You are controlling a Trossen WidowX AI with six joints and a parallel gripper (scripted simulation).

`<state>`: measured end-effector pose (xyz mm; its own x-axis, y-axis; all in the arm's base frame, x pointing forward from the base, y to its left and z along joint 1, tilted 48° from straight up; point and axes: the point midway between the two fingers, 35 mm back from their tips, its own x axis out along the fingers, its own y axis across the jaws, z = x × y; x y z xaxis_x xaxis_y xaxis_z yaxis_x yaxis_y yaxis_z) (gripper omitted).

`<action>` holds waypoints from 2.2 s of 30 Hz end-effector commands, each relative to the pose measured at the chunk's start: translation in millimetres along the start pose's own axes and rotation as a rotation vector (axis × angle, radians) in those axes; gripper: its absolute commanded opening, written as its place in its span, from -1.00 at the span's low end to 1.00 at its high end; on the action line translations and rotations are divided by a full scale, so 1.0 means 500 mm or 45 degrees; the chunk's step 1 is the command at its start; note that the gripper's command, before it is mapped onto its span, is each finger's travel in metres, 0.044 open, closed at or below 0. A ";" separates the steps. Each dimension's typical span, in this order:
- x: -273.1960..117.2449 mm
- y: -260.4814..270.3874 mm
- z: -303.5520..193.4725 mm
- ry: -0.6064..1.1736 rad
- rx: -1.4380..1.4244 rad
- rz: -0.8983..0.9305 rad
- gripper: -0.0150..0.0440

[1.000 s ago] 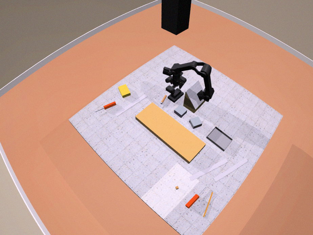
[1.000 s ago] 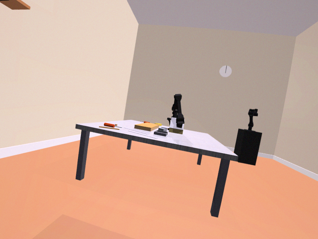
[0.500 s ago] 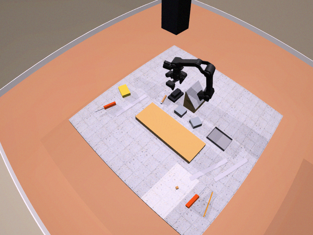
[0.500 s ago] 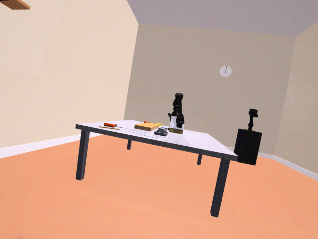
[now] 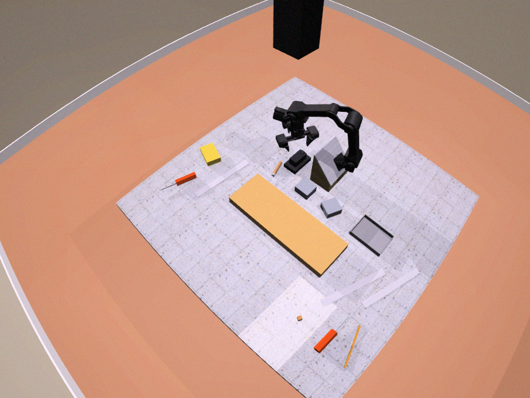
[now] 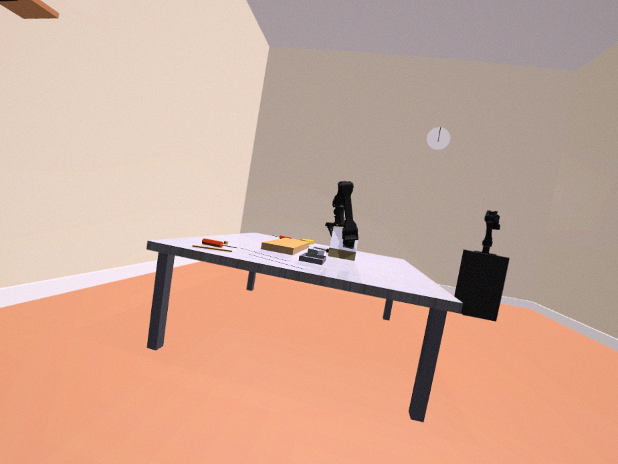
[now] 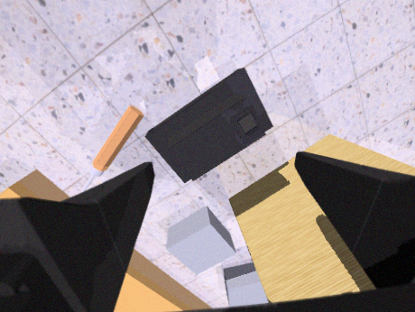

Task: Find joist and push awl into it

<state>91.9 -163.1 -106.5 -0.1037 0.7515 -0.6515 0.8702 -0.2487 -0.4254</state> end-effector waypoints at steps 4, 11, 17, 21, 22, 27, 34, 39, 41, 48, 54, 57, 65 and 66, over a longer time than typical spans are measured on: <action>0.058 -0.008 -0.008 -0.190 1.069 -0.102 1.00; 0.070 -0.009 -0.008 -0.255 1.338 -0.094 1.00; 0.070 -0.009 -0.008 -0.255 1.338 -0.094 1.00; 0.070 -0.009 -0.008 -0.255 1.338 -0.094 1.00; 0.070 -0.009 -0.008 -0.255 1.338 -0.094 1.00; 0.070 -0.009 -0.008 -0.255 1.338 -0.094 1.00; 0.081 -0.007 -0.008 -0.254 1.338 -0.094 1.00; 0.098 -0.005 -0.008 -0.254 1.338 -0.094 1.00; 0.104 -0.004 -0.008 -0.254 1.338 -0.094 1.00; 0.127 -0.002 -0.008 -0.254 1.337 -0.094 1.00; 0.146 -0.001 -0.009 -0.253 1.337 -0.094 1.00; 0.156 -0.001 -0.009 -0.253 1.337 -0.095 1.00; 0.170 -0.001 -0.010 -0.253 1.337 -0.095 0.91; 0.170 -0.001 -0.010 -0.253 1.337 -0.095 0.82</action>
<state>86.8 -100.7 -158.7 -0.2990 0.6903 -0.6589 0.0261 -0.6843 -0.7288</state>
